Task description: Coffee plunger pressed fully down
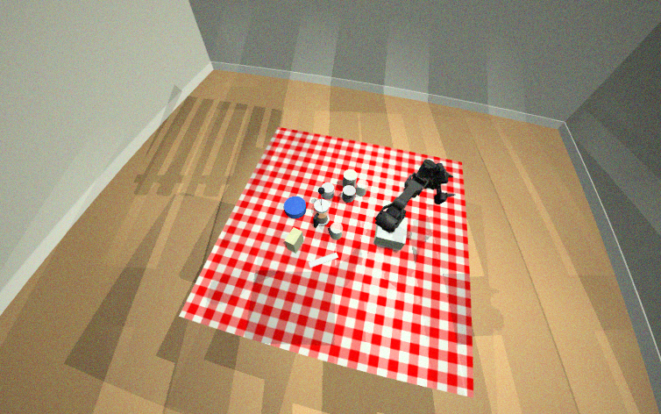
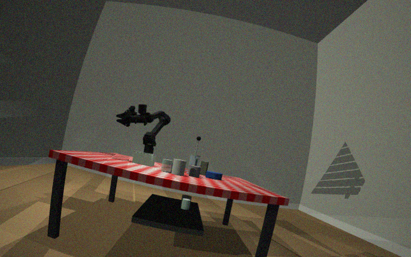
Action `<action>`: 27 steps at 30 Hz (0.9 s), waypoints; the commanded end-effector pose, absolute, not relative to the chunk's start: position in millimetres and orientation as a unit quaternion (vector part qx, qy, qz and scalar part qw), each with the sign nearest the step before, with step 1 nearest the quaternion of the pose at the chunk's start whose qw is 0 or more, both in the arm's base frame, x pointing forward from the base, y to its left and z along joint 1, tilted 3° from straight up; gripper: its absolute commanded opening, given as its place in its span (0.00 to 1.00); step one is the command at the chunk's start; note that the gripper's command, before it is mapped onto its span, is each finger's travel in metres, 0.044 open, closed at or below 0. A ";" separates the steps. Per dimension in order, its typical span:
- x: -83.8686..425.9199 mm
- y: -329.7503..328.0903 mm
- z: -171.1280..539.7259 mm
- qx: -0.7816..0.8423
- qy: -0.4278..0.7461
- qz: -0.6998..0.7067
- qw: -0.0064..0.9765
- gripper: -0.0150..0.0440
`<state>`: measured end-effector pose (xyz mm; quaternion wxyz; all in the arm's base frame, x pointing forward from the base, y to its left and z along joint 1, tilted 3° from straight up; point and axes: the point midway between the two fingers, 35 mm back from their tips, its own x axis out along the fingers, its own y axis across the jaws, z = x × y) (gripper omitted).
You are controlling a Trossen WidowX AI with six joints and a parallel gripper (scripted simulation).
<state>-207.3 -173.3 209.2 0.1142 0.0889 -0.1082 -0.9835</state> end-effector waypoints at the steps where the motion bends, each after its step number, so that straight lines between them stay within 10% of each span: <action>1: -162.2 -228.7 215.4 0.117 -0.060 -0.957 0.259 1.00; 14: 39.5 -295.6 236.0 0.143 0.075 -0.750 0.641 1.00; 27: 233.7 -194.4 256.8 0.096 0.195 -0.391 0.894 1.00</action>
